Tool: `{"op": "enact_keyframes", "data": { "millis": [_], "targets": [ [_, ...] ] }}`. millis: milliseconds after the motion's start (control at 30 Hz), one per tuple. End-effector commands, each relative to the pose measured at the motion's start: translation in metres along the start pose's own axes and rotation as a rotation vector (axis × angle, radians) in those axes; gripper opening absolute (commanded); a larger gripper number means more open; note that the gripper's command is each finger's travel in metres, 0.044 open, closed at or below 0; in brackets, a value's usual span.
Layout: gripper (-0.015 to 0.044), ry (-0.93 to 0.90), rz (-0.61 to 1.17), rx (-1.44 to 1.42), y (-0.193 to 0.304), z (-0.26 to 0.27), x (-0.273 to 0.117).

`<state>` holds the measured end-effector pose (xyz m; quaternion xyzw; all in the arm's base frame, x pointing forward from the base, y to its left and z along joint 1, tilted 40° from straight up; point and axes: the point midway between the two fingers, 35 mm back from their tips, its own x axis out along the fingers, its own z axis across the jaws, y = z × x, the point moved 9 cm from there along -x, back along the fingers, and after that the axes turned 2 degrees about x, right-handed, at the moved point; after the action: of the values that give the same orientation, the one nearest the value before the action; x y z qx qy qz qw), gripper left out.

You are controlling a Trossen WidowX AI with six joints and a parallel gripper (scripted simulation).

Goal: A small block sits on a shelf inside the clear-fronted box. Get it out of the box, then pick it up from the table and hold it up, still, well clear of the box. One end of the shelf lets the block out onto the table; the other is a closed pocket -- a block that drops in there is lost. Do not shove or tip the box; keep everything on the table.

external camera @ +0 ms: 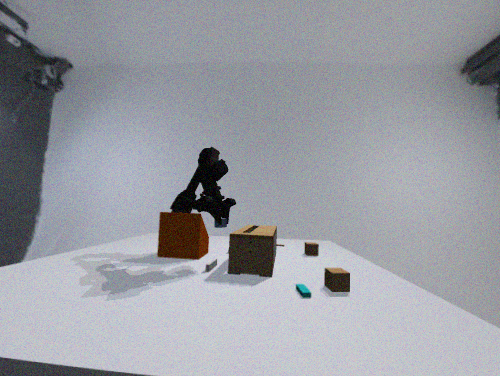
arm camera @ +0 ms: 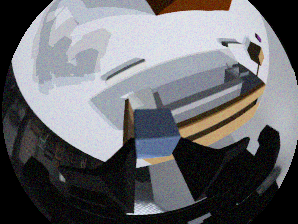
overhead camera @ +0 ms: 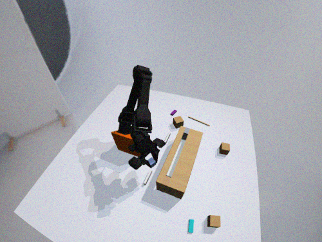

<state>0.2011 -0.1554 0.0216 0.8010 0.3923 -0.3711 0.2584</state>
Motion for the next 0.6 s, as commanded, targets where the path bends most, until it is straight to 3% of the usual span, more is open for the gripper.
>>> {"op": "enact_keyframes", "data": {
  "millis": [0, 567],
  "targets": [
    [0.0, -0.027, 0.018, 0.055, 0.0006, -0.0042, -0.014],
    [0.0, -0.038, 0.025, 0.08, 0.0004, -0.0058, -0.0199]
  ]
}}
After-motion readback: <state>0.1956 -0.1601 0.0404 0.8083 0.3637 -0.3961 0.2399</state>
